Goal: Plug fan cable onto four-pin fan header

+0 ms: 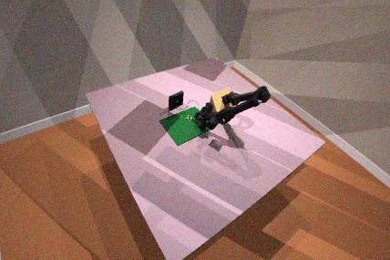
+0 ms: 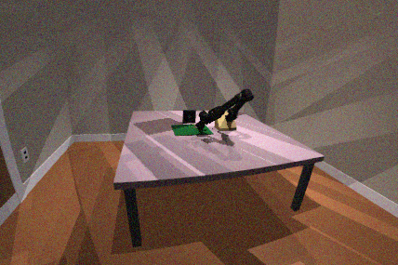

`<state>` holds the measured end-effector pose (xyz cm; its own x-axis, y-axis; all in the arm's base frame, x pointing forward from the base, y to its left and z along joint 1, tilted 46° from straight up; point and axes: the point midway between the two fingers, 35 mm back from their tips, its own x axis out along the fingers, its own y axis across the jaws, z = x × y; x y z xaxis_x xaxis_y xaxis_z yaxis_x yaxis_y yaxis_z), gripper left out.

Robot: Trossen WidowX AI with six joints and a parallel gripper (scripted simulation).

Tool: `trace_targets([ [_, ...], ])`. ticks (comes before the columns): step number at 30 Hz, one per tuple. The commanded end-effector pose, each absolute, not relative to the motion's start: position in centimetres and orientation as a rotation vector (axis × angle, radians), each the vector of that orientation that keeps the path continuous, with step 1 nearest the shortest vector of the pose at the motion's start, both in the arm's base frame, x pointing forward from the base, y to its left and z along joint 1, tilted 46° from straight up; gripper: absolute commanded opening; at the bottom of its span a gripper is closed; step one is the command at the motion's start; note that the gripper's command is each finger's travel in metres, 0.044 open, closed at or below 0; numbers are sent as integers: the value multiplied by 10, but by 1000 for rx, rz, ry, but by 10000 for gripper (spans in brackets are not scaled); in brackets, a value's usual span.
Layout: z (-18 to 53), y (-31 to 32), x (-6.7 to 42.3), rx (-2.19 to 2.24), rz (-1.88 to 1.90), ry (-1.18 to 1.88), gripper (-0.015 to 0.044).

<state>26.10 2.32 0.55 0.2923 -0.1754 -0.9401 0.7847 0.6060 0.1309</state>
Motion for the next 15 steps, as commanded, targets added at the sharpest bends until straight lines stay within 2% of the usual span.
trace_targets([
  [1,7,23,261,669,-722,1038,0],
  [15,19,27,262,708,-745,808,0],
])
